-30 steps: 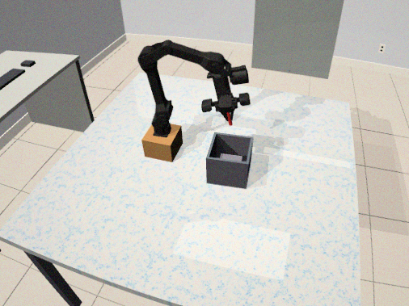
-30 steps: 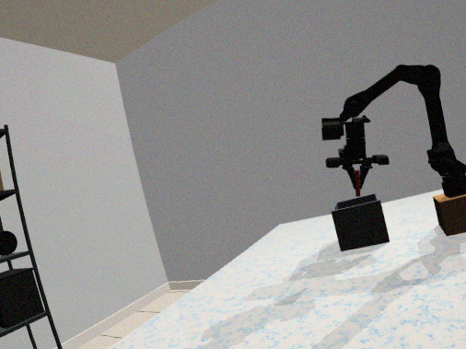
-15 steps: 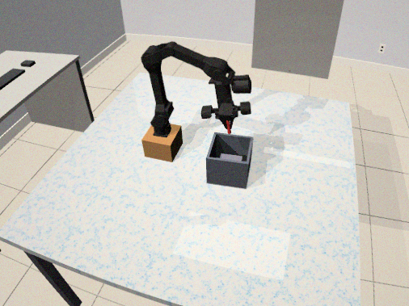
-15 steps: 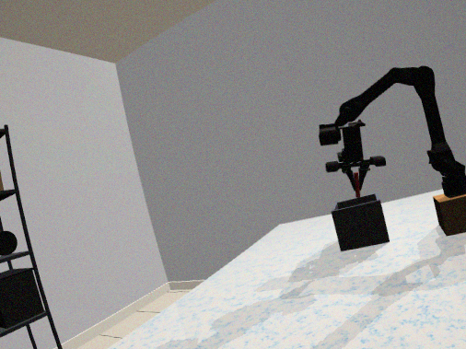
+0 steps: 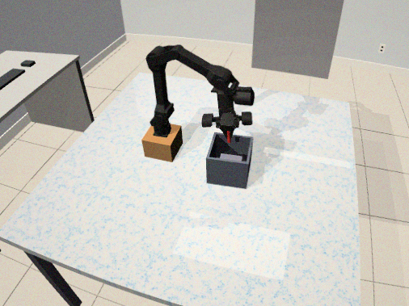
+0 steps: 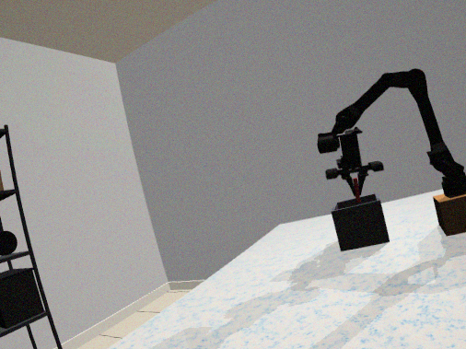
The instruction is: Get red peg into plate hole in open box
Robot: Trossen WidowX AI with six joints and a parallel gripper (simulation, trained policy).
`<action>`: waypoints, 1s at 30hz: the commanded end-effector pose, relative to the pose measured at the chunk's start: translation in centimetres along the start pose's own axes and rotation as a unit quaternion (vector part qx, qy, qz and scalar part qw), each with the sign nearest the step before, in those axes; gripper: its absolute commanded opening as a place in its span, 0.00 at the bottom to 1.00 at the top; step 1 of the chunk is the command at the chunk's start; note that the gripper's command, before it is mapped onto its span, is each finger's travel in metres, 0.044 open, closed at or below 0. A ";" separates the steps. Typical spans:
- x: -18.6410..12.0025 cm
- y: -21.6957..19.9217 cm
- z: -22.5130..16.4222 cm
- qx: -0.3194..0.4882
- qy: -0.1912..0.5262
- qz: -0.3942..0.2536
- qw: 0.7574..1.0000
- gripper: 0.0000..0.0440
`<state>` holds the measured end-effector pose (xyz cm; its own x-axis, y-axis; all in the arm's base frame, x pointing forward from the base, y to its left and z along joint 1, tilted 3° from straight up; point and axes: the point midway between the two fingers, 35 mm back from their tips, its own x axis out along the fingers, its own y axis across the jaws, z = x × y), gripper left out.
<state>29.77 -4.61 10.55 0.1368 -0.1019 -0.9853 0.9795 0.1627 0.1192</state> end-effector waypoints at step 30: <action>7.9 0.1 2.6 -0.011 0.031 -0.022 0.999 0.00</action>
<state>31.39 -7.86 3.80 0.0957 -0.0542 -0.9939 0.9816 0.1708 0.0852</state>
